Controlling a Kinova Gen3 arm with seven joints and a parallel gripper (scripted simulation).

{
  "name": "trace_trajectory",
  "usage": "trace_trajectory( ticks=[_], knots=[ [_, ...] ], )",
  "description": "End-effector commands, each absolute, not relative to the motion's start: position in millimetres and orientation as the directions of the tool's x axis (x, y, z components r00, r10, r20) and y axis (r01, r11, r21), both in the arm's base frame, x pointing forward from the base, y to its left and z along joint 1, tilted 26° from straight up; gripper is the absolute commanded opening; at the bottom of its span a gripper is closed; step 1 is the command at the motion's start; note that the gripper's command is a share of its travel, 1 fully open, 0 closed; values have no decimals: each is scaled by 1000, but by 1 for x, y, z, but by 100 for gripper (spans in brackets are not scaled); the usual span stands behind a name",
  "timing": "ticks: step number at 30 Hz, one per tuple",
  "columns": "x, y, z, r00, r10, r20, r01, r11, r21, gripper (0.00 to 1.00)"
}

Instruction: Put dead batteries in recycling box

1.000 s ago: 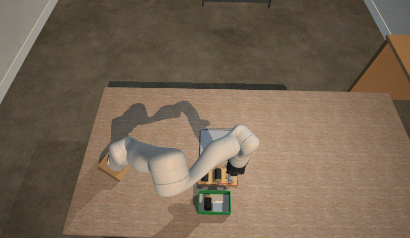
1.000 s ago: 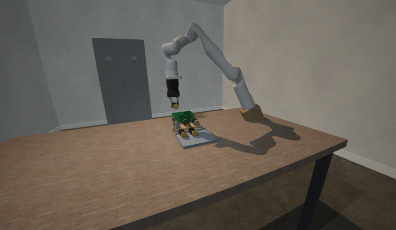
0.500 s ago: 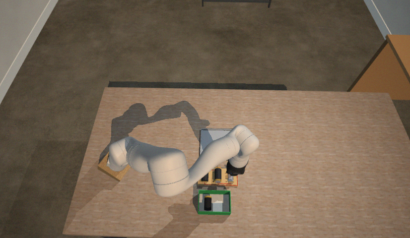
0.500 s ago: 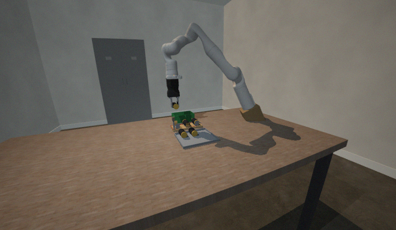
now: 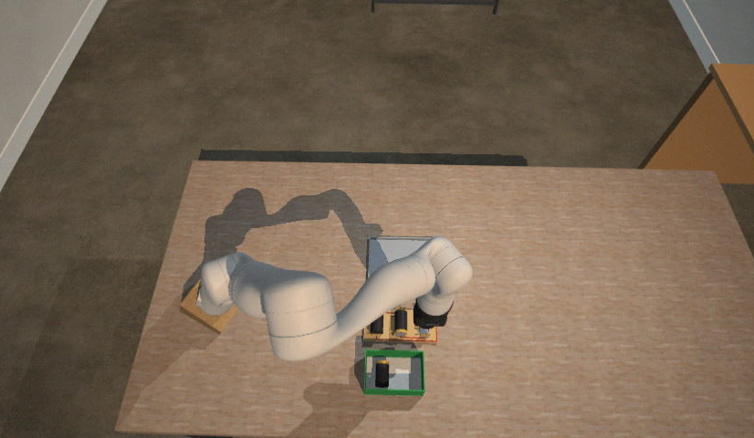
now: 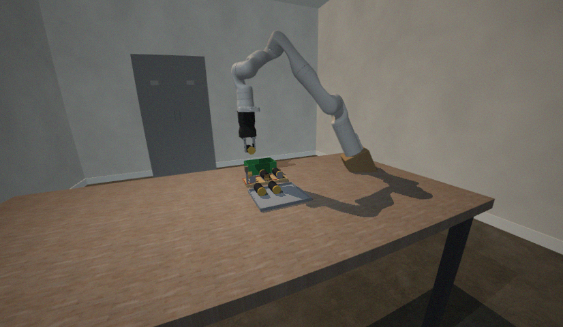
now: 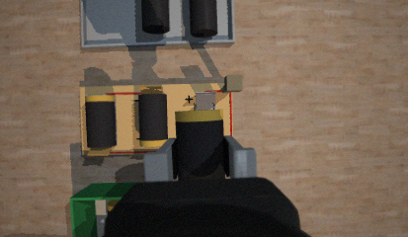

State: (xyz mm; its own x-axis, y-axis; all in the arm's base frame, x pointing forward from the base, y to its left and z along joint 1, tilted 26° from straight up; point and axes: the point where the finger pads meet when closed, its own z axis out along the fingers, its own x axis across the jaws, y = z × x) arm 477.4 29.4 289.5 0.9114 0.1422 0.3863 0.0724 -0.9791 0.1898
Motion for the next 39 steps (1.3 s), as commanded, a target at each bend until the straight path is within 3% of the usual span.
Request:
trace_trajectory(
  ticks=[1, 39],
  knots=[
    [475, 14, 291, 912, 127, 389, 53, -980, 194, 57],
    [444, -81, 294, 912, 127, 389, 53, -980, 194, 57]
  ],
)
